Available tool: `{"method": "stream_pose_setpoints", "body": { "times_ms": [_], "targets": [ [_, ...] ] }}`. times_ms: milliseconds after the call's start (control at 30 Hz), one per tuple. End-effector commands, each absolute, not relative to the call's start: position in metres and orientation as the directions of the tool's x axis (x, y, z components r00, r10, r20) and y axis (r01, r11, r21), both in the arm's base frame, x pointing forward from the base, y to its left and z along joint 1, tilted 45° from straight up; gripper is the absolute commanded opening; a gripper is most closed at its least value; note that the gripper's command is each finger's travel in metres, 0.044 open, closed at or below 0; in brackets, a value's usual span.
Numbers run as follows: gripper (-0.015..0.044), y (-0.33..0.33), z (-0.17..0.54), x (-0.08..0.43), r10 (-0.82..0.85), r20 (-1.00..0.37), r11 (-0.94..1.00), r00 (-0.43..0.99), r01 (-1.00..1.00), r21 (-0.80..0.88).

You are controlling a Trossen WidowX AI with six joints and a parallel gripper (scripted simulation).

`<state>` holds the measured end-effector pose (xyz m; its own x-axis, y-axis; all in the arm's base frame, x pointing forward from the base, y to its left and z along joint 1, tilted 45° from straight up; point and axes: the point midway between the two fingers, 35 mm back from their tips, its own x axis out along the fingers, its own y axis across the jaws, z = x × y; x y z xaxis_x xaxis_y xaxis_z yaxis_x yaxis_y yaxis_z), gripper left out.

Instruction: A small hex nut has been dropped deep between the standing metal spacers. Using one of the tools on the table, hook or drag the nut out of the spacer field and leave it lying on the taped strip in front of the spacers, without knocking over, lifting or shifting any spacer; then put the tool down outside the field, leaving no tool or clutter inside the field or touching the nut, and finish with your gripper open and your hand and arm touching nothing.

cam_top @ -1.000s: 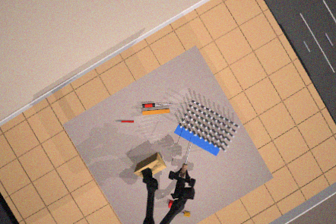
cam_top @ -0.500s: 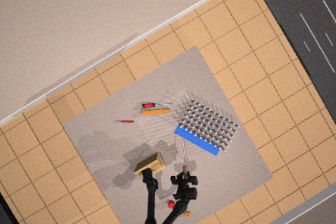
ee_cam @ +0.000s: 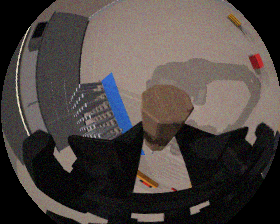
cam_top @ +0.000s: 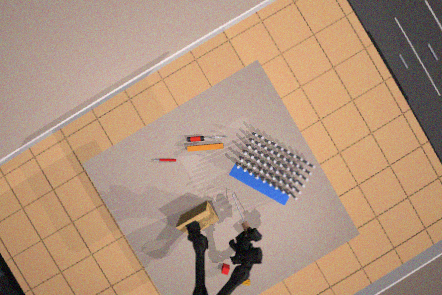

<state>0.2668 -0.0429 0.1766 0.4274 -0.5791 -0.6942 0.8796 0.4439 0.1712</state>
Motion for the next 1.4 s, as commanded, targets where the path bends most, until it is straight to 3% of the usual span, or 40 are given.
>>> {"method": "stream_pose_setpoints", "body": {
  "times_ms": [0, 767, 1000, 1367],
  "targets": [
    [0.0000, -0.044, 0.182, 0.269, -0.596, -0.682, 0.514, 0.424, 0.854, 0.082],
    [0.0000, -0.059, 0.212, 0.274, -0.677, -0.618, 0.724, 0.399, 0.513, -0.461],
    [0.0000, -0.055, 0.228, 0.281, -0.628, -0.617, 0.772, 0.475, 0.480, -0.416],
    [0.0000, -0.073, 0.237, 0.276, -0.712, -0.577, 0.693, 0.401, 0.269, -0.669]
  ]
}}
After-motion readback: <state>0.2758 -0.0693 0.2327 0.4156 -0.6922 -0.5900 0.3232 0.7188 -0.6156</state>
